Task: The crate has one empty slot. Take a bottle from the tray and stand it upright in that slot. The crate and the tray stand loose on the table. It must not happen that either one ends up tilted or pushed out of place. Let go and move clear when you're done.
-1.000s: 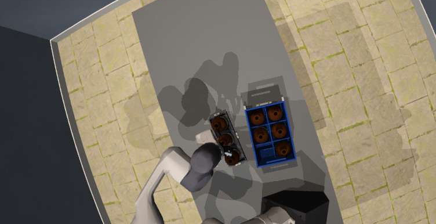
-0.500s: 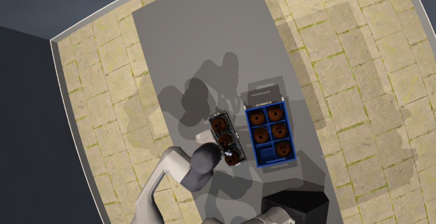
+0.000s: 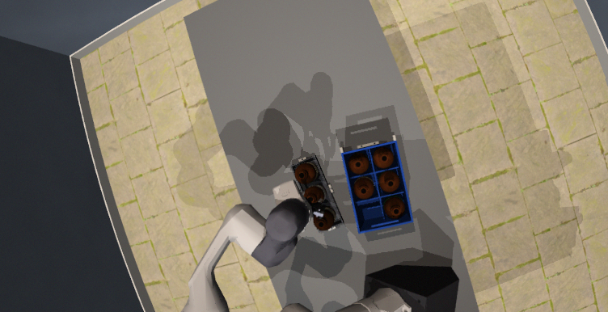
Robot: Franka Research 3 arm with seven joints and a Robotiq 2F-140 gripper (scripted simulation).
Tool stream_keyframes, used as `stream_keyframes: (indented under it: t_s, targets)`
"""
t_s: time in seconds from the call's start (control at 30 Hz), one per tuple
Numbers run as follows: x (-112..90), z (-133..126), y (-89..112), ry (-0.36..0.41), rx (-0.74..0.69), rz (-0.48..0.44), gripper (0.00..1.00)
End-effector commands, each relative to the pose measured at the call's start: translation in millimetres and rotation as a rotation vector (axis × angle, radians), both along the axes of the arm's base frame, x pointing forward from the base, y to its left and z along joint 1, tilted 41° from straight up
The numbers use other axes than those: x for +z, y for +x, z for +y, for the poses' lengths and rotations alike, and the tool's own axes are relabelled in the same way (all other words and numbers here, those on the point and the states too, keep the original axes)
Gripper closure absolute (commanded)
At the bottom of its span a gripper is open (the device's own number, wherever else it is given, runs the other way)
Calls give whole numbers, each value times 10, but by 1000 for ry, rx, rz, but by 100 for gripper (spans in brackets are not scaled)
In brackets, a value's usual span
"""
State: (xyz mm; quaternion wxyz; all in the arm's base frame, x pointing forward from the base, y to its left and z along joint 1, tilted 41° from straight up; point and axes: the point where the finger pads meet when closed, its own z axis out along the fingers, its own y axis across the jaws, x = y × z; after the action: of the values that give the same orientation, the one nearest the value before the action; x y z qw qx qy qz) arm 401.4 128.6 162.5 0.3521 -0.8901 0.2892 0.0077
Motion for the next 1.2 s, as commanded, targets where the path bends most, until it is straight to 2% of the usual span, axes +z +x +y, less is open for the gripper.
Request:
stream_keyframes:
  t_s: [0.0,0.47,0.5,1.17]
  targets:
    - [-12,4,-6,0,1,0,62]
    - [-12,4,-6,0,1,0,62]
    - [-12,4,-6,0,1,0,100]
    - [-12,4,-6,0,1,0,100]
